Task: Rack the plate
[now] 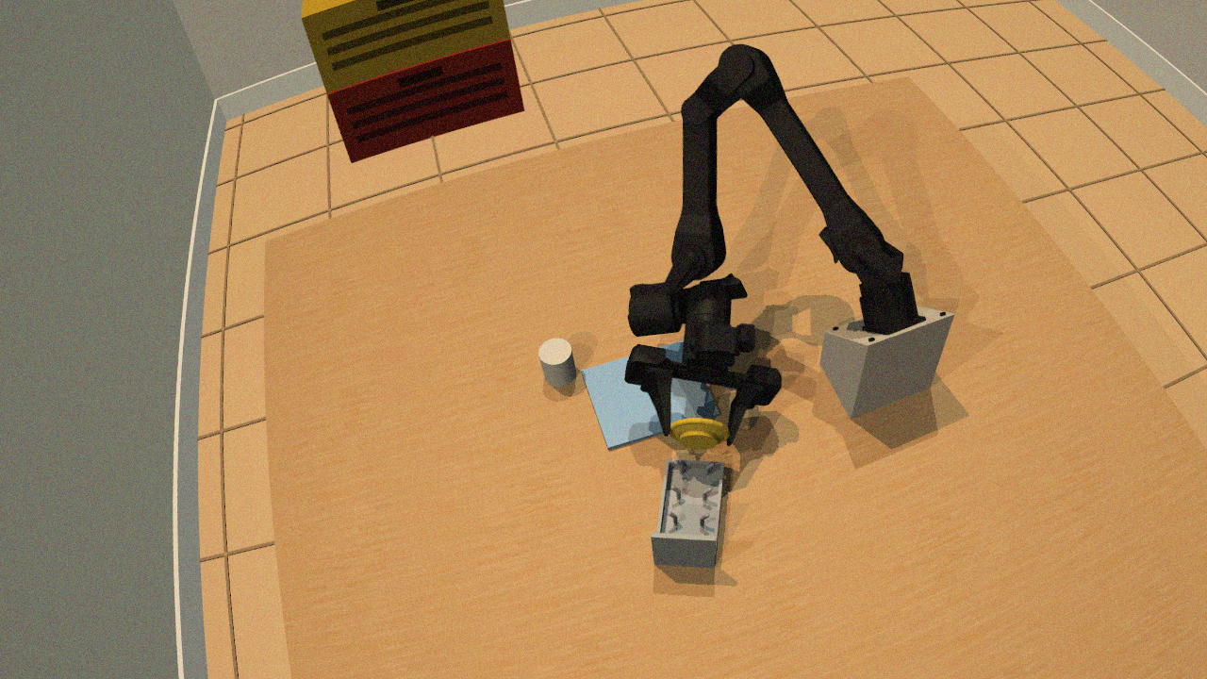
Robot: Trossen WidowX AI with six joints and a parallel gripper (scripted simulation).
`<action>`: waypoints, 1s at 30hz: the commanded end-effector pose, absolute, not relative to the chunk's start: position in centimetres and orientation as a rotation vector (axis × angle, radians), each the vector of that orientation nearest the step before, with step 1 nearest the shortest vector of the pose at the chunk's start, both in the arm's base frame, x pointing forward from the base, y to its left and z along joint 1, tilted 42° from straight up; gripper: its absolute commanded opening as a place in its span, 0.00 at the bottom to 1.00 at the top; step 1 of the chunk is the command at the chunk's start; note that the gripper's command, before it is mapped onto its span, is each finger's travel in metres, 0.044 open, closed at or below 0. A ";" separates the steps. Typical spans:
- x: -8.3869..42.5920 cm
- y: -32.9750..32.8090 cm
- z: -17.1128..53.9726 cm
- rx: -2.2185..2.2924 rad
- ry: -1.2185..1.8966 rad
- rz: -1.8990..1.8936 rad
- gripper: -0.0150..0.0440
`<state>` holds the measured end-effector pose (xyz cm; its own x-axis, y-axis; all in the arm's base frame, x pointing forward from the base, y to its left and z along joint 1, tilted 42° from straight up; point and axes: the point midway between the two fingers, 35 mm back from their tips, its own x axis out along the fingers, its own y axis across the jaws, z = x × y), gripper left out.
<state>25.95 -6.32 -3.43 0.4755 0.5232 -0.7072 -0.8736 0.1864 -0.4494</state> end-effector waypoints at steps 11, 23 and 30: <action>27.3 -5.0 -4.6 -0.947 0.442 1.032 0.25; 28.2 -4.0 -5.5 -0.953 0.434 1.032 0.25; 28.4 -3.7 -5.8 -0.956 0.431 1.033 0.25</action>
